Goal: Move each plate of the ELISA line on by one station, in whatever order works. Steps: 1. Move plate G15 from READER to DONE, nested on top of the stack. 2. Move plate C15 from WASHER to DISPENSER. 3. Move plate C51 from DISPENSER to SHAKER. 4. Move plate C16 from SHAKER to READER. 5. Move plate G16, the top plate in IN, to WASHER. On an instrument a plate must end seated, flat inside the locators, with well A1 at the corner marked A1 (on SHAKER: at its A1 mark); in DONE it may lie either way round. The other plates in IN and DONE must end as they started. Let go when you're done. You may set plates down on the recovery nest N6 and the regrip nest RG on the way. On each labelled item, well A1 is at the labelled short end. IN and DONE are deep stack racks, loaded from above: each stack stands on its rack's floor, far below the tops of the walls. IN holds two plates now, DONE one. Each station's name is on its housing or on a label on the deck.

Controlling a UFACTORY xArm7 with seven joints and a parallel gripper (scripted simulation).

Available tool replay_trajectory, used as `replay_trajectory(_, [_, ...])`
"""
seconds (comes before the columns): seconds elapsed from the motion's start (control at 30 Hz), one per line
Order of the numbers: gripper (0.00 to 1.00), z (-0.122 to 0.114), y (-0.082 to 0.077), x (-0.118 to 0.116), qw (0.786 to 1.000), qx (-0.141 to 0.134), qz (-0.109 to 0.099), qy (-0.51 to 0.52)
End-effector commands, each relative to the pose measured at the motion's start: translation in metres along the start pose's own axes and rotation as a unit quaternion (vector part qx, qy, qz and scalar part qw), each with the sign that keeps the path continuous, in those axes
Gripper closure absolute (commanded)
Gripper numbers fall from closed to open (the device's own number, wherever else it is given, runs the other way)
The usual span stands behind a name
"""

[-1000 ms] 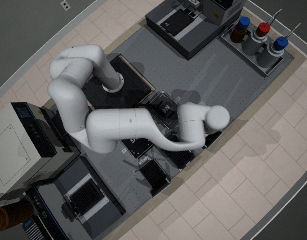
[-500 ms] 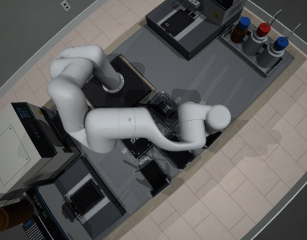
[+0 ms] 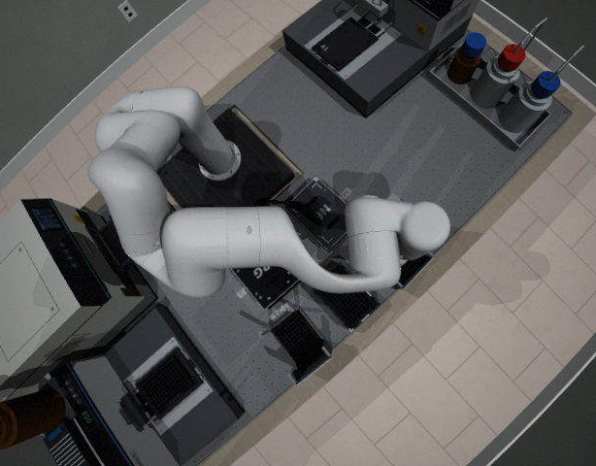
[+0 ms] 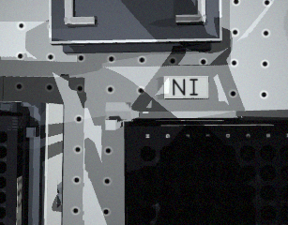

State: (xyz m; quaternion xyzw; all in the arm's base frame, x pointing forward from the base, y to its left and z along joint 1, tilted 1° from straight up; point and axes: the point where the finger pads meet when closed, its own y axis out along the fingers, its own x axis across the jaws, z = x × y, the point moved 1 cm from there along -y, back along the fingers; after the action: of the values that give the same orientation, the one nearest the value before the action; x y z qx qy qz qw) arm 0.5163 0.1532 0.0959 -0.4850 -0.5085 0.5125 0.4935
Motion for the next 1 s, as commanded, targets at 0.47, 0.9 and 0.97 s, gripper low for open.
replay_trajectory(0.47, [1.00, -0.001, -0.013, 0.001, 1.000, -0.002, -0.001, 0.000])
replay_trajectory(0.9, [1.00, -0.001, -0.020, 0.001, 1.000, -0.002, -0.001, 0.000])
replay_trajectory(0.97, [1.00, -0.001, -0.022, 0.001, 1.000, -0.002, -0.001, 0.000])
